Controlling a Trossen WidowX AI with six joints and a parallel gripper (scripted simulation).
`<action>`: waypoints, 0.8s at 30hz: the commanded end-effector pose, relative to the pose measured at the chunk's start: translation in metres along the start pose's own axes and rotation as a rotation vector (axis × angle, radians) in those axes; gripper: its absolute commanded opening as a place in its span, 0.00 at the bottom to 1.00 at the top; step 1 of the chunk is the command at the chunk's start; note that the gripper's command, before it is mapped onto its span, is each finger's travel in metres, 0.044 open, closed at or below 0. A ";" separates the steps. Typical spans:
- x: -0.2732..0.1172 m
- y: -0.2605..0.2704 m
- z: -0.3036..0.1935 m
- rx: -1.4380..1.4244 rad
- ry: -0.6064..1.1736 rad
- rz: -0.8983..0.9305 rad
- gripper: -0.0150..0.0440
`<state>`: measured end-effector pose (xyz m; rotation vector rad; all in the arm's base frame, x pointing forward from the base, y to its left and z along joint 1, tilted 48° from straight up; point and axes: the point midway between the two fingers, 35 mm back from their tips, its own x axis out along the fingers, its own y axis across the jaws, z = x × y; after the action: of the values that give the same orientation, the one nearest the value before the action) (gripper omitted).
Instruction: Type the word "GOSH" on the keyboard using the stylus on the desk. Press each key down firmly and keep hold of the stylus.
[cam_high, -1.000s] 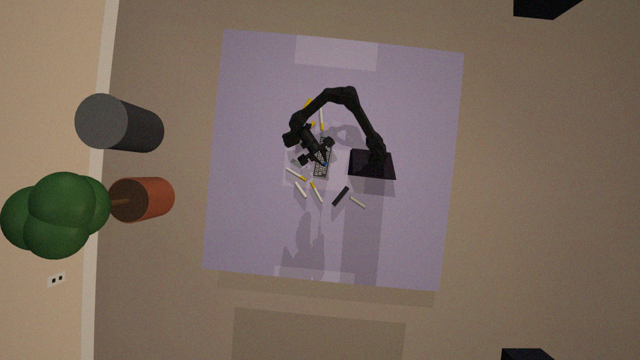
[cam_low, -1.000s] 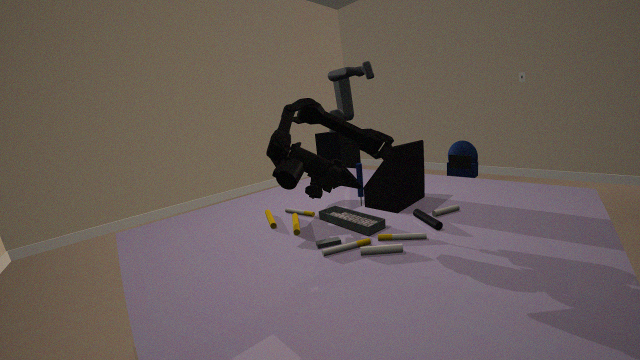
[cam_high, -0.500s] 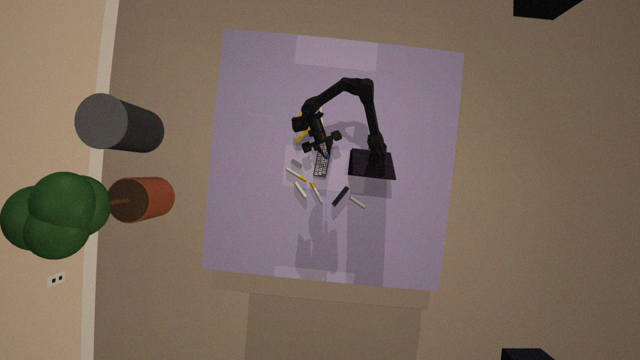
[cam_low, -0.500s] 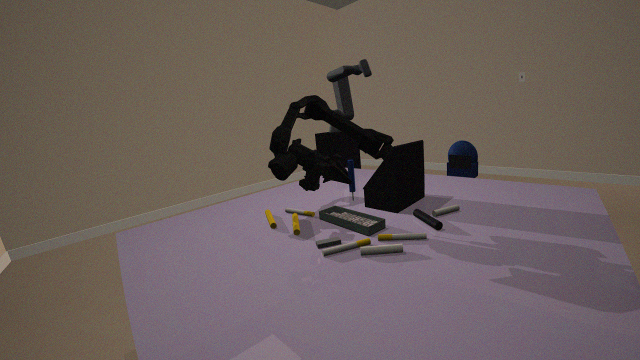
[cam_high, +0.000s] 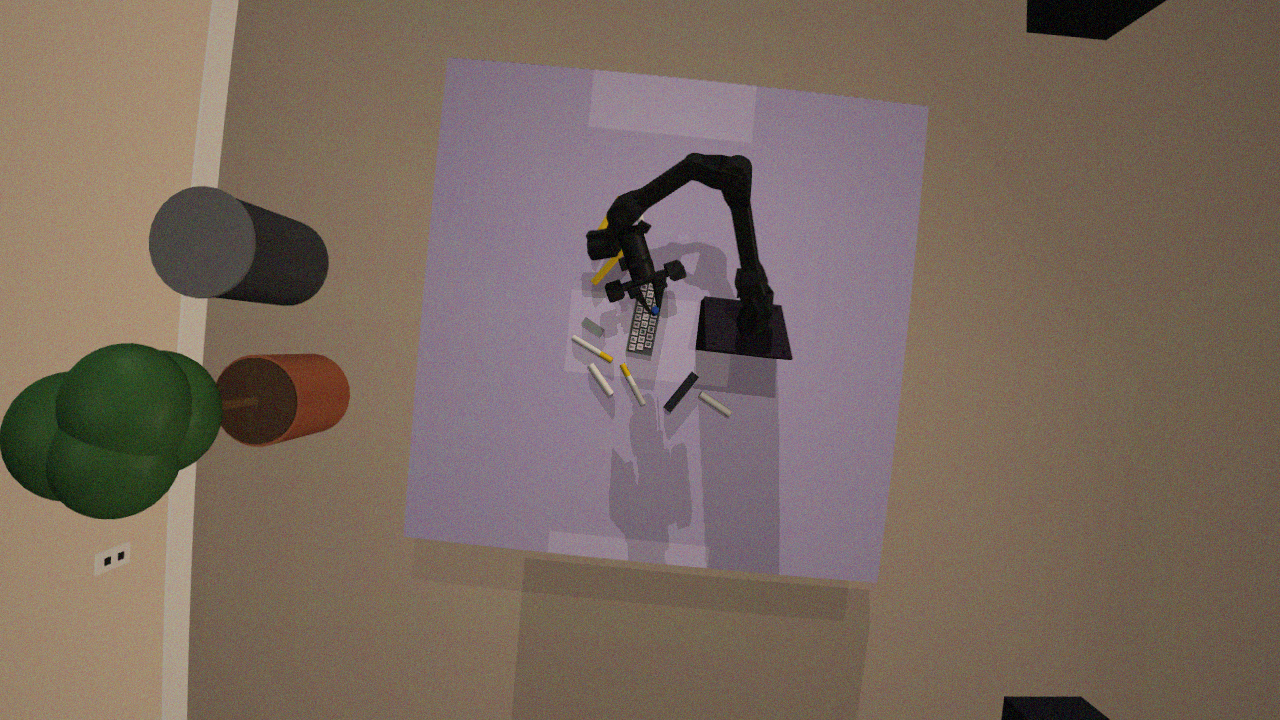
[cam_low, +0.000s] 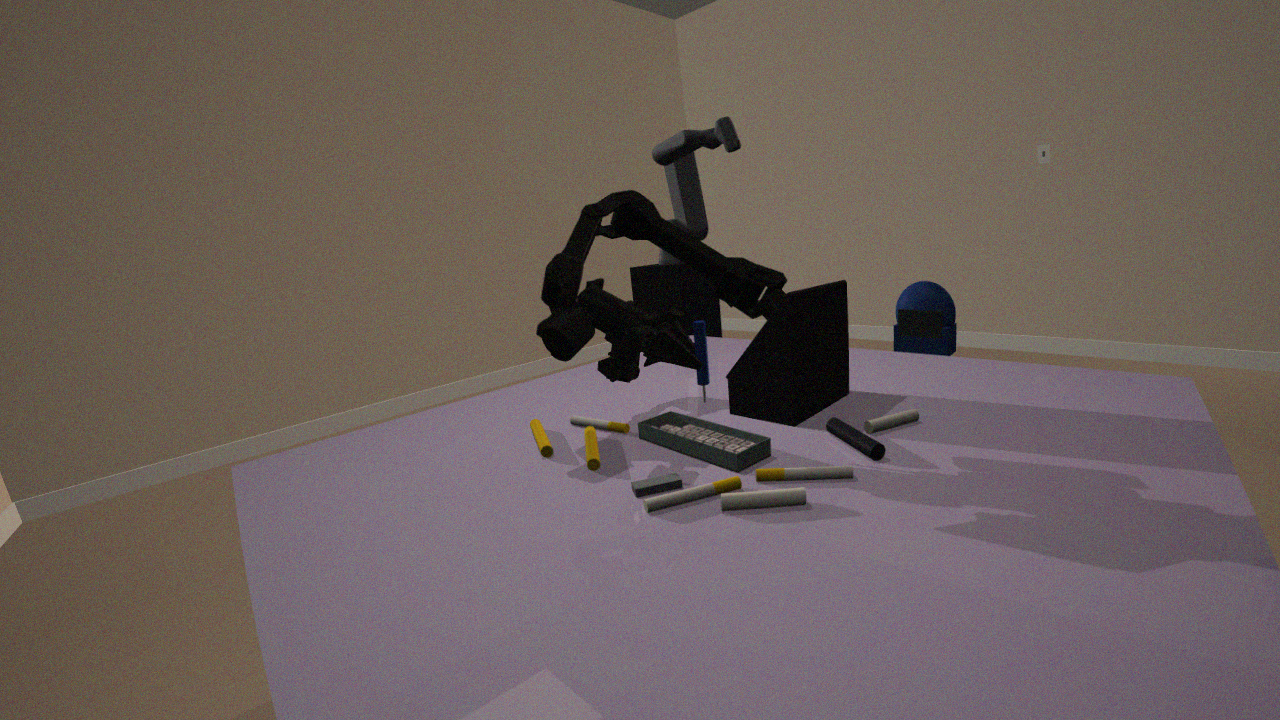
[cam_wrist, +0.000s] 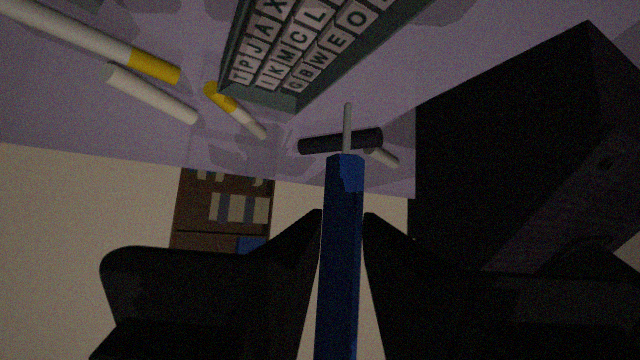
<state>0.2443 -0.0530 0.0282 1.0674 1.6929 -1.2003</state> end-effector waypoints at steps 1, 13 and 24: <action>0.006 -0.001 0.009 0.004 0.002 -0.005 0.25; 0.016 -0.002 0.027 0.004 0.002 -0.005 0.25; 0.018 -0.002 0.029 0.004 0.001 -0.005 0.39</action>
<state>0.2411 -0.0770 0.0075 1.0704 1.6910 -1.2042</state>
